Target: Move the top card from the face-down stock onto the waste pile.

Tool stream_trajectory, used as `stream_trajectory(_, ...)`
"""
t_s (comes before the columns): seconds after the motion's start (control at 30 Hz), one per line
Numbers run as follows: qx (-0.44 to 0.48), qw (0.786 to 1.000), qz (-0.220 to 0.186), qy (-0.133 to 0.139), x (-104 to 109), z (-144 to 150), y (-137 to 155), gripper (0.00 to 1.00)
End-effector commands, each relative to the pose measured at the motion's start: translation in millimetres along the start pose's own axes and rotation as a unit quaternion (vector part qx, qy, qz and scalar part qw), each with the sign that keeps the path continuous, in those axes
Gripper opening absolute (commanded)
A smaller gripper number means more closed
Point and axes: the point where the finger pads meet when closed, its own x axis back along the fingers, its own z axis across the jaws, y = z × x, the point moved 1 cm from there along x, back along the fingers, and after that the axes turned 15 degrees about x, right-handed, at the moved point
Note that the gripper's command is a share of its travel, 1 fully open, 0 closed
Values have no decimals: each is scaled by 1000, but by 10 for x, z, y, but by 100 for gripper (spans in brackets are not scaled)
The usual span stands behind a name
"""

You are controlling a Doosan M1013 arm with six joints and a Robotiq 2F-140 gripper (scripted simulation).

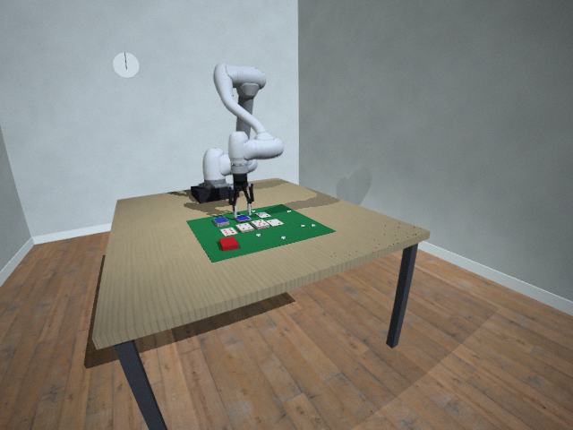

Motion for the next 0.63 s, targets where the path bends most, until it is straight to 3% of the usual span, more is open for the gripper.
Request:
stream_trajectory(0.0, 0, 1000, 0, 0, 56, 0, 0, 50)
stream_trajectory(0.17, 0, 1000, 0, 0, 155, 0, 0, 50)
stream_trajectory(0.6, 0, 1000, 0, 0, 732, 0, 0, 50)
